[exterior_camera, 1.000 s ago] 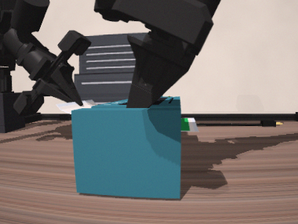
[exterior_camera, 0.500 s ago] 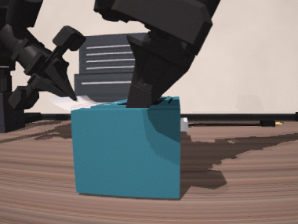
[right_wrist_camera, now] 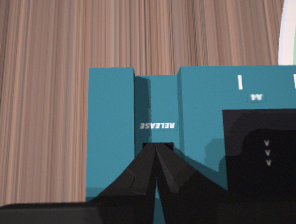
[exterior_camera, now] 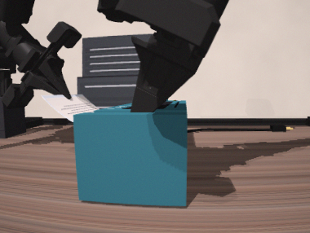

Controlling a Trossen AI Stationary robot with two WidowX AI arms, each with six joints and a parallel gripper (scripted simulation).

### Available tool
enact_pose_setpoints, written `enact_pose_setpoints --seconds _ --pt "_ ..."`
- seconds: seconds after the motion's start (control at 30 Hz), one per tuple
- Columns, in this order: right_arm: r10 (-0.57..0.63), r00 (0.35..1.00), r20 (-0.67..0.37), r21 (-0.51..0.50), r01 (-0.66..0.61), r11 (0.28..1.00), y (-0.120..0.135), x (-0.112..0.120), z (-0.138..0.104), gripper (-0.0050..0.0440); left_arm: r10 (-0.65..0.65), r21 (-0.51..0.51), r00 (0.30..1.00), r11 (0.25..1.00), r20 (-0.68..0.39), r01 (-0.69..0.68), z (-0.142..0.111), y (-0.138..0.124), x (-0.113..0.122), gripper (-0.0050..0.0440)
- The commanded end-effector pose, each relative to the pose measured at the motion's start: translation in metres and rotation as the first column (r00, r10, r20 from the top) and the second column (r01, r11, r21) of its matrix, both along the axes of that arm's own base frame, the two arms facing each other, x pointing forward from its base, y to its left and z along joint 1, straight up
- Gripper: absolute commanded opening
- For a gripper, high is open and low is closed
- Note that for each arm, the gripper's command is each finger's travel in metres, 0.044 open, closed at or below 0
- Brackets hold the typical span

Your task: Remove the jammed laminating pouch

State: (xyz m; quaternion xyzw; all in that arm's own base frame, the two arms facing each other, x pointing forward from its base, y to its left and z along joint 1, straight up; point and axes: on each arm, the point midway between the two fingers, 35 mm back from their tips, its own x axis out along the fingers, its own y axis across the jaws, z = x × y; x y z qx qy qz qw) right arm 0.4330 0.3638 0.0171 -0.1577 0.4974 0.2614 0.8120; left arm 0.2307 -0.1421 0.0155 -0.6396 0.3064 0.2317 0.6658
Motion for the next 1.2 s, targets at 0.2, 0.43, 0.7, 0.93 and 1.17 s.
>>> enact_pose_setpoints --seconds 0.2,0.43,0.7,0.93,1.17 --pt "0.000 1.000 0.001 0.000 0.000 1.000 0.000 0.001 0.001 -0.0050 0.000 -0.005 1.000 1.000 0.008 0.000 0.018 0.002 -0.015 -0.0050" --pt "0.000 1.000 0.001 0.000 0.000 1.000 0.000 0.001 0.001 -0.0050 0.000 -0.005 1.000 1.000 0.008 0.000 0.018 0.002 -0.015 -0.0050" --pt "0.000 1.000 0.001 0.000 0.000 1.000 0.000 0.001 0.002 -0.0050 0.000 -0.005 1.000 1.000 0.007 0.000 0.032 0.003 -0.029 -0.0050" --pt "0.000 1.000 0.001 0.000 0.000 1.000 0.000 0.001 0.002 -0.0050 0.000 -0.005 1.000 1.000 0.007 0.000 0.032 0.003 -0.029 -0.0050" --pt "0.000 1.000 0.001 0.000 0.000 1.000 0.000 0.001 0.002 -0.0050 -0.001 -0.007 1.000 1.000 0.005 0.001 0.043 0.004 -0.041 -0.0050"
